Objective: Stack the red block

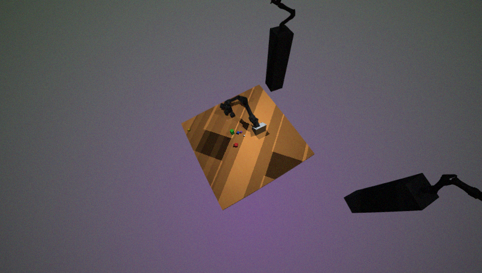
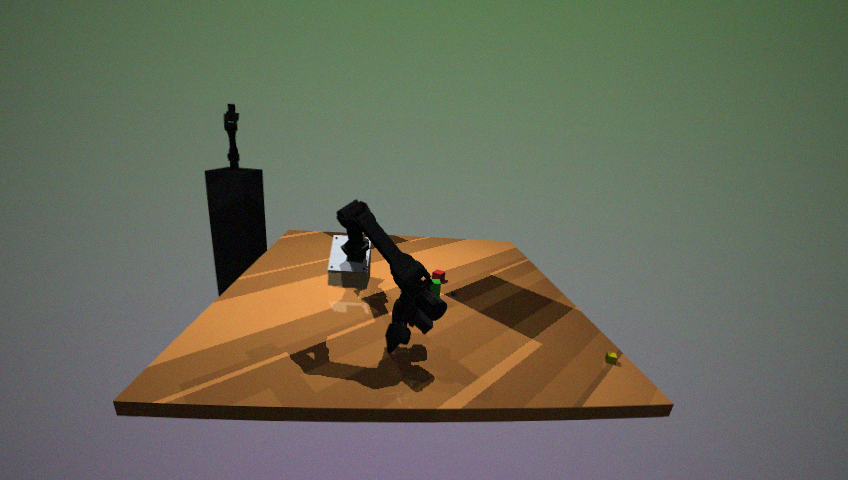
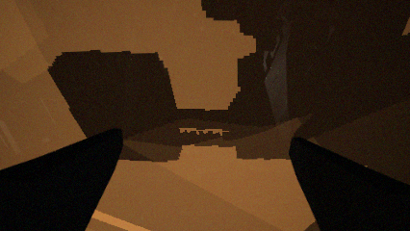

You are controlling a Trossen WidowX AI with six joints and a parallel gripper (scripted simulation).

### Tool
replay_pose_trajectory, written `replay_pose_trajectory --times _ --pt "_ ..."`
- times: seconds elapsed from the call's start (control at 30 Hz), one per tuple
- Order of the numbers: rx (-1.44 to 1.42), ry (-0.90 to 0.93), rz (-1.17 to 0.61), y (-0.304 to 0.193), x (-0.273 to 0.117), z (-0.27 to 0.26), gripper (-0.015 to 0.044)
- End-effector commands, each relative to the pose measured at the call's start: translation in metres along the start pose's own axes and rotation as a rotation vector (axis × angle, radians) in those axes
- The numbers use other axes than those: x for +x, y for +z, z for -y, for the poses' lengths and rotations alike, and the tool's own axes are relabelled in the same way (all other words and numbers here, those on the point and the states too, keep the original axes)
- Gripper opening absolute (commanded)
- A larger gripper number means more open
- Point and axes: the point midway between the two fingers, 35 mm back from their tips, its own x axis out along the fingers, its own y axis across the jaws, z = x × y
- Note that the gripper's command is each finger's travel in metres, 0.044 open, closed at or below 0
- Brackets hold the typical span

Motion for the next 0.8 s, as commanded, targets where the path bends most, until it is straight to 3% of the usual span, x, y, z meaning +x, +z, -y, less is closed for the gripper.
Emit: replay_pose_trajectory --times 0.0,0.37,0.77 --pt "0.045 0.016 0.052 0.029 -0.01 -0.022 0.044" --pt "0.17 0.095 0.162 0.101 -0.046 -0.112 0.044" --pt "0.303 0.184 0.233 0.144 -0.094 -0.223 0.044"
